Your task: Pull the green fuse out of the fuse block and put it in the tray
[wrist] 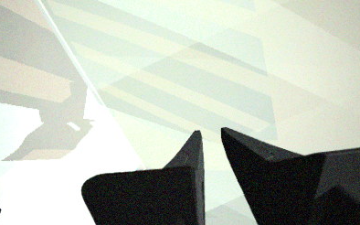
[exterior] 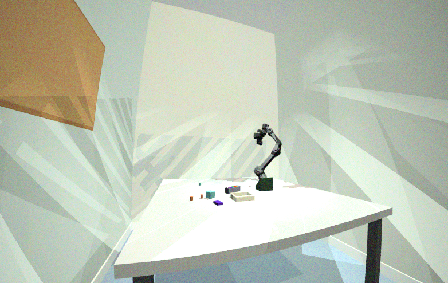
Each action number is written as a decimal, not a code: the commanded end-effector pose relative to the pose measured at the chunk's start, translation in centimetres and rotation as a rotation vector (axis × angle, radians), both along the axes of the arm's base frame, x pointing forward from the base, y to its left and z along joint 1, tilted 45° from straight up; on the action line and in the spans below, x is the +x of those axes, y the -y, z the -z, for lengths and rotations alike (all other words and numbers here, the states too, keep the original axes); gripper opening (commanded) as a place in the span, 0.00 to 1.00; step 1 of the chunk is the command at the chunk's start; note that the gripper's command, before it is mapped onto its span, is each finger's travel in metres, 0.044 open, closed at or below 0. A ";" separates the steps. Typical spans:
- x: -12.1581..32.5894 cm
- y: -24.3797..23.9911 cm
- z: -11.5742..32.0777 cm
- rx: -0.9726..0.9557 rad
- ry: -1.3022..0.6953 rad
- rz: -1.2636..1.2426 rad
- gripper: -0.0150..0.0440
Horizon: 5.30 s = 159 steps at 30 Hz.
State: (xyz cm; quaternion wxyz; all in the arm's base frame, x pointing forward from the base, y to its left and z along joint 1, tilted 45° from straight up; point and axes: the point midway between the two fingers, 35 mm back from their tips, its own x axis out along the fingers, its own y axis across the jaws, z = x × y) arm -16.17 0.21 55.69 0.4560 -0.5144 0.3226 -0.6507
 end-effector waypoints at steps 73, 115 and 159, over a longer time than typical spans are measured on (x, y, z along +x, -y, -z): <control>43.6 -1.4 52.6 1.090 0.873 0.101 0.38; 43.7 0.3 54.7 1.089 0.873 0.101 0.38; 43.7 -0.1 54.3 1.090 0.876 0.106 0.25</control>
